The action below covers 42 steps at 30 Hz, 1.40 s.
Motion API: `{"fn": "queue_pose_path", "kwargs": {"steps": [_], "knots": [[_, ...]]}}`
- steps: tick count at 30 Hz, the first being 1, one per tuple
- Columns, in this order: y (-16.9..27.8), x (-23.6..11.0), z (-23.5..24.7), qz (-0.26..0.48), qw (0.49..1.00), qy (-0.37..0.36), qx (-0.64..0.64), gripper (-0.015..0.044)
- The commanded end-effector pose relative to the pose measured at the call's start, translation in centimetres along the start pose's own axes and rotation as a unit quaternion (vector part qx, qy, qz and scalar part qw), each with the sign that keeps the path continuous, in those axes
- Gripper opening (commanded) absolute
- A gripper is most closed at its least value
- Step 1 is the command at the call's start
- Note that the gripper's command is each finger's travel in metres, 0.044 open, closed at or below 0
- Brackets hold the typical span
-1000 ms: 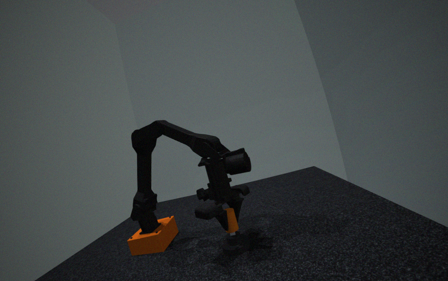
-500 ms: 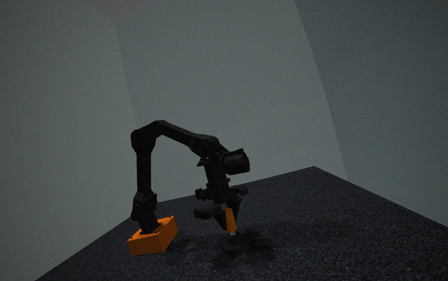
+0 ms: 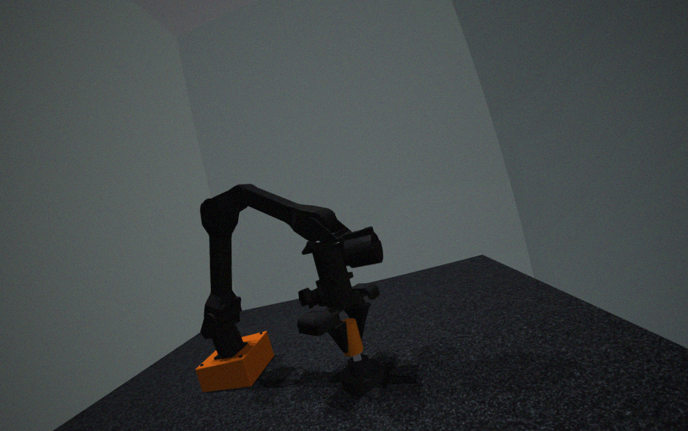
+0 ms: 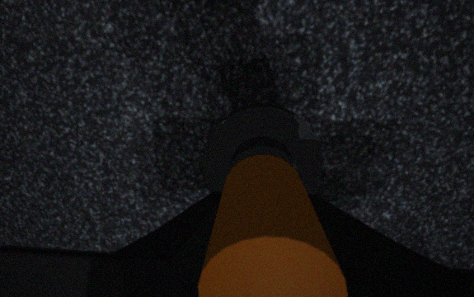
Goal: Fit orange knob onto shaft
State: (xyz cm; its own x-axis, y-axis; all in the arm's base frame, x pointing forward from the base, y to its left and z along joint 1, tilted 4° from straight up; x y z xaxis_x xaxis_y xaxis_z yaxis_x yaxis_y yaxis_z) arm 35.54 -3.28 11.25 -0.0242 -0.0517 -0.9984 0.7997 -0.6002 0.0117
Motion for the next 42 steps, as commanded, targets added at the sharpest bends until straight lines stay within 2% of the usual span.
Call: {"fn": "queue_pose_path", "kwargs": {"steps": [1, 42], "knots": [[0.25, 0.04, -0.15, 0.003, 1.0, 0.001, -0.003, 0.0], [0.47, 0.34, -0.26, 0.003, 1.0, 0.001, -0.009, 0.0]]}}
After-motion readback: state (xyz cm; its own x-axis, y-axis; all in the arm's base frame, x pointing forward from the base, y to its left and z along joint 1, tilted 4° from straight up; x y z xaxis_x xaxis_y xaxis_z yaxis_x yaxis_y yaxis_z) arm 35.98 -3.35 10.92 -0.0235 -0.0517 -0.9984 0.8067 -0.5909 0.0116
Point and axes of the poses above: the point midway between the two fingers, 35 mm back from their tips, its own x axis out along the fingers, its own z axis across the jaws, y = z × x, the point moved 8 cm from there along -x, back along the fingers, and after that the axes turned 13 degrees about x, right-handed, at the moved point
